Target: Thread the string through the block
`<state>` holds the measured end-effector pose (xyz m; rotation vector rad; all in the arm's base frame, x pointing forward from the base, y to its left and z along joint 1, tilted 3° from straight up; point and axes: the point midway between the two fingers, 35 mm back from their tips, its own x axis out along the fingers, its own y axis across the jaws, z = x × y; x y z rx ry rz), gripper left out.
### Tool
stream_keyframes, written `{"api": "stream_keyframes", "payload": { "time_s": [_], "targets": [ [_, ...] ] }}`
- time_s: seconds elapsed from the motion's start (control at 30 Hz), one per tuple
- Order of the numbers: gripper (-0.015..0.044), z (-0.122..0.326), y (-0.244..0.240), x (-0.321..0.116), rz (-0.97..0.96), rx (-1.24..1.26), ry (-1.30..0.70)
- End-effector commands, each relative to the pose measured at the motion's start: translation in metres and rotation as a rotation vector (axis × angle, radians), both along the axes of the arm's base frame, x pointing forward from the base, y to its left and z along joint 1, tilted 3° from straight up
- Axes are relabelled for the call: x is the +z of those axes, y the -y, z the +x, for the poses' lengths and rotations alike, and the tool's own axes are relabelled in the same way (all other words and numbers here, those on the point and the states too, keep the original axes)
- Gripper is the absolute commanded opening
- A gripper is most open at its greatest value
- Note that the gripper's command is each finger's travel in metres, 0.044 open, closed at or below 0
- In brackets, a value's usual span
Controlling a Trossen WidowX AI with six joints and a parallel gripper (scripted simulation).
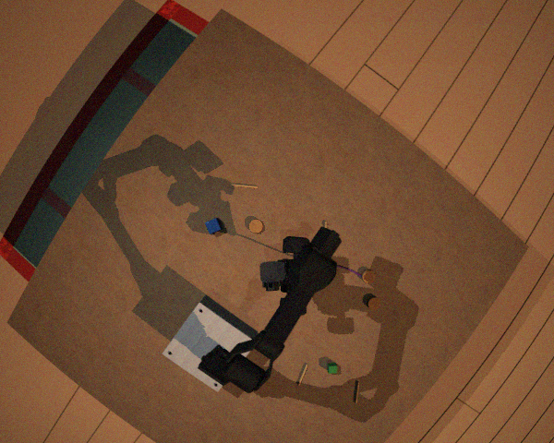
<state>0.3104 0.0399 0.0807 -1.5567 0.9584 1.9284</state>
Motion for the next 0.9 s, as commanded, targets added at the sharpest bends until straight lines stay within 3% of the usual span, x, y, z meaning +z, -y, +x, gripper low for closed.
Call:
{"api": "stream_keyframes", "payload": {
  "time_s": [0.0, 0.87],
  "targets": [
    [0.0, 0.001, 0.0001, 0.0009, -0.037, -0.128, 0.012],
    [0.0, 0.0027, -0.0016, 0.001, -0.262, -0.992, 0.082]
  ]
}}
